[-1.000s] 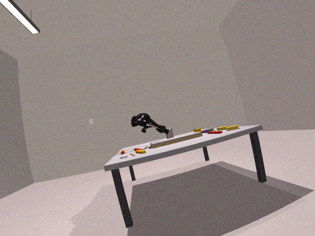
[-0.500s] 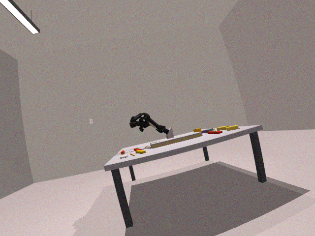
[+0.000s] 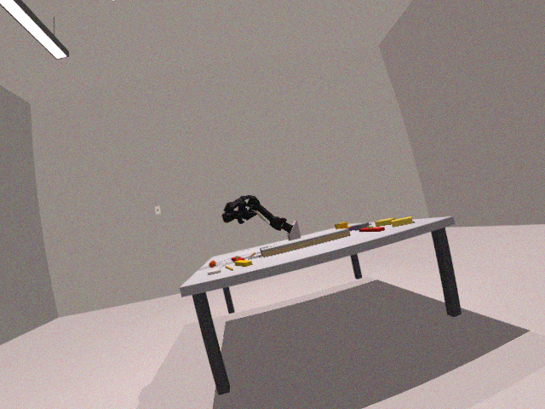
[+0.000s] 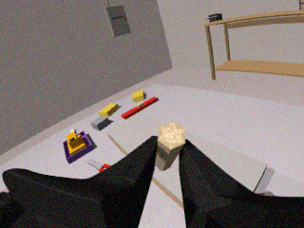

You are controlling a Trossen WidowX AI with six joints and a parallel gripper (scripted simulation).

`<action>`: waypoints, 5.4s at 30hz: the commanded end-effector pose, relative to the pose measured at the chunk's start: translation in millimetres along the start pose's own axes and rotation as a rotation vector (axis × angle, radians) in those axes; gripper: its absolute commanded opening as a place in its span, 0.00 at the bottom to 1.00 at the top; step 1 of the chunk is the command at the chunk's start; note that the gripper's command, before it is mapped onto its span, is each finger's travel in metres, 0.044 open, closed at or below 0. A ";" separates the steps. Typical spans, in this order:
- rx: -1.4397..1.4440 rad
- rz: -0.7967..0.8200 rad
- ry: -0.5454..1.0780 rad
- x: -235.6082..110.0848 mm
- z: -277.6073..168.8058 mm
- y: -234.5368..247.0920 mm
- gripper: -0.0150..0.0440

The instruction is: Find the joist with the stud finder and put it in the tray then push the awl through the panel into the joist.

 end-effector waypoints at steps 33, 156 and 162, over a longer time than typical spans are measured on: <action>-0.043 -0.092 0.445 146.9 -1.6 2.0 0.25; 0.063 -0.758 0.501 246.1 -35.2 64.9 0.25; 0.068 -0.766 0.497 245.6 -33.3 63.3 0.25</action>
Point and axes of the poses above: the point midway between the two fingers, 35 mm back from their tips, its own x axis out along the fingers, its own y axis across the jaws, z = x × y, the point moved 9 cm from there along -x, back along the fingers, and after that the axes turned 10 degrees about -x, right-handed, at the moved point
